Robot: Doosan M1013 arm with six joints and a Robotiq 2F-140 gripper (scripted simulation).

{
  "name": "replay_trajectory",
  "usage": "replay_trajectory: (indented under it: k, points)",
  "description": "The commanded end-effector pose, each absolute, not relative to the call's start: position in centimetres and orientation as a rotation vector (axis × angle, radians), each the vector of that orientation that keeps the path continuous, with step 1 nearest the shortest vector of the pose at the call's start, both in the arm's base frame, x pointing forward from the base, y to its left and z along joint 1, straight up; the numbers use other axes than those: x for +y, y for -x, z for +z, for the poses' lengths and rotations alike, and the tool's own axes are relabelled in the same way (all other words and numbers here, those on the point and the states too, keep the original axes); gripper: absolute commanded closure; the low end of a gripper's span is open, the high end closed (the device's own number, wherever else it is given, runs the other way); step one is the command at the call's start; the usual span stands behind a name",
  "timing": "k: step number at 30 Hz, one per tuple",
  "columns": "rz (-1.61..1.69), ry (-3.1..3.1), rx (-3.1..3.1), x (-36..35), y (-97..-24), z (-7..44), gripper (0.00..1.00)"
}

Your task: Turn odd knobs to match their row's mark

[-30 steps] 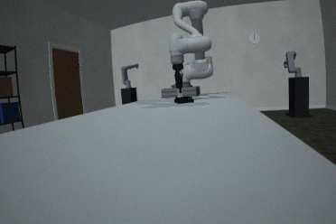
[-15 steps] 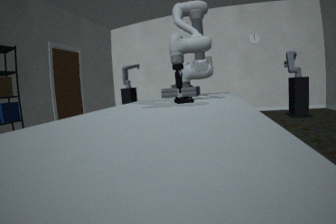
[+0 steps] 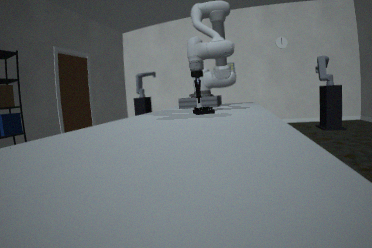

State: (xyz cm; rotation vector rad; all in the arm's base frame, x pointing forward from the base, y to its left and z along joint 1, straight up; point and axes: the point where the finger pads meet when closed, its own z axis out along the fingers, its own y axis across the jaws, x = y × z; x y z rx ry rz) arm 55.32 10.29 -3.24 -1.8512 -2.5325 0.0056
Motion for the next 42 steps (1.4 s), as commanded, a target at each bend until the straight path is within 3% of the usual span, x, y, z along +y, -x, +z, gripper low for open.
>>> replay_trajectory:
  k: [1, 42]
  points:
    - [0.007, 1.921, -2.481, 10.29, -55.32, -3.23, 0.95]
    - [0.009, 2.831, -1.36, 10.29, -55.32, -3.23, 0.95]
